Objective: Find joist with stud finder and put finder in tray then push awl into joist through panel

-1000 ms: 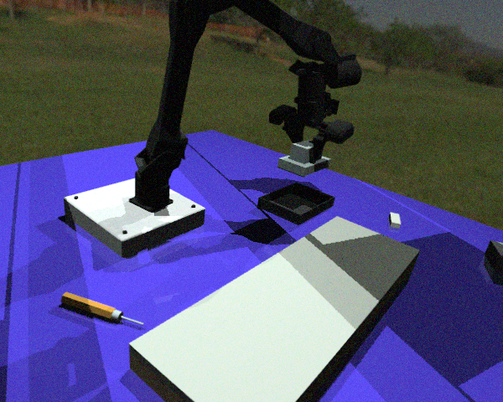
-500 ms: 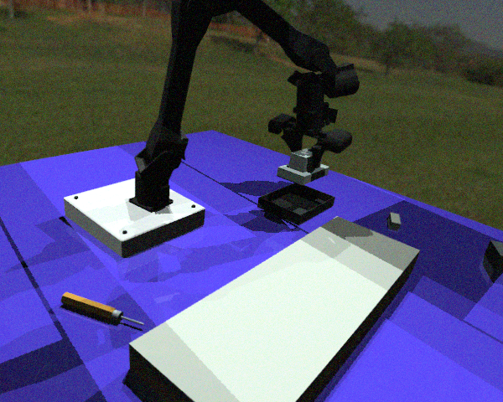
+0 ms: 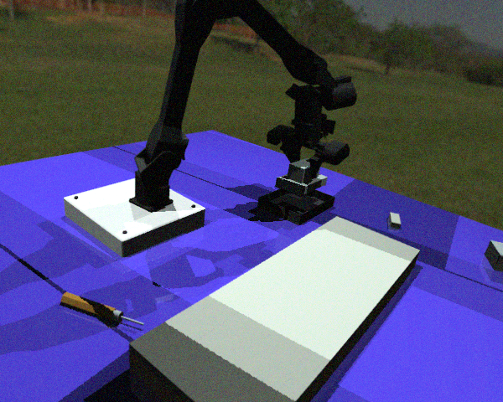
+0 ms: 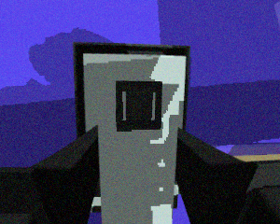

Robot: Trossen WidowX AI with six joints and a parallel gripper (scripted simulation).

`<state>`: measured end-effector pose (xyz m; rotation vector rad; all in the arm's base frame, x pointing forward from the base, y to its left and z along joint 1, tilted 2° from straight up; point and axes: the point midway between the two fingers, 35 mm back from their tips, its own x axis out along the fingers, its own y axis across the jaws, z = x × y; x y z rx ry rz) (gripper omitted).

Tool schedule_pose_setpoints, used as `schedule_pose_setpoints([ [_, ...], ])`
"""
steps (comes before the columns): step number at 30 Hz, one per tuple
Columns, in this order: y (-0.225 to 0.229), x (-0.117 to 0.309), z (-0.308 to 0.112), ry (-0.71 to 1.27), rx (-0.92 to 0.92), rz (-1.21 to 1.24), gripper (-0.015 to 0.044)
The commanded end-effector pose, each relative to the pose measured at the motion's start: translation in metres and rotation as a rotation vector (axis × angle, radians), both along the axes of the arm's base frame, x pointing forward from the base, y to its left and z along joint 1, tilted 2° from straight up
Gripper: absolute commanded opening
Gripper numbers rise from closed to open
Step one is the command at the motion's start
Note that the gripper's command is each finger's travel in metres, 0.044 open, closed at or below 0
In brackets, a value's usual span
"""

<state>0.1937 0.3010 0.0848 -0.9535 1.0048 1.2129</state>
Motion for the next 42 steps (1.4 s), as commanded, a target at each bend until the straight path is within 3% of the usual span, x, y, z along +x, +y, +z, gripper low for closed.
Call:
schedule_pose_setpoints([
  [1,0.000,0.001,-0.007,-0.003,0.002,0.000,0.0000],
  [33,-0.002,0.001,-0.051,-0.003,0.001,0.000,0.0000],
  [42,-0.003,0.000,-0.049,0.002,-0.003,-0.004,0.0236],
])
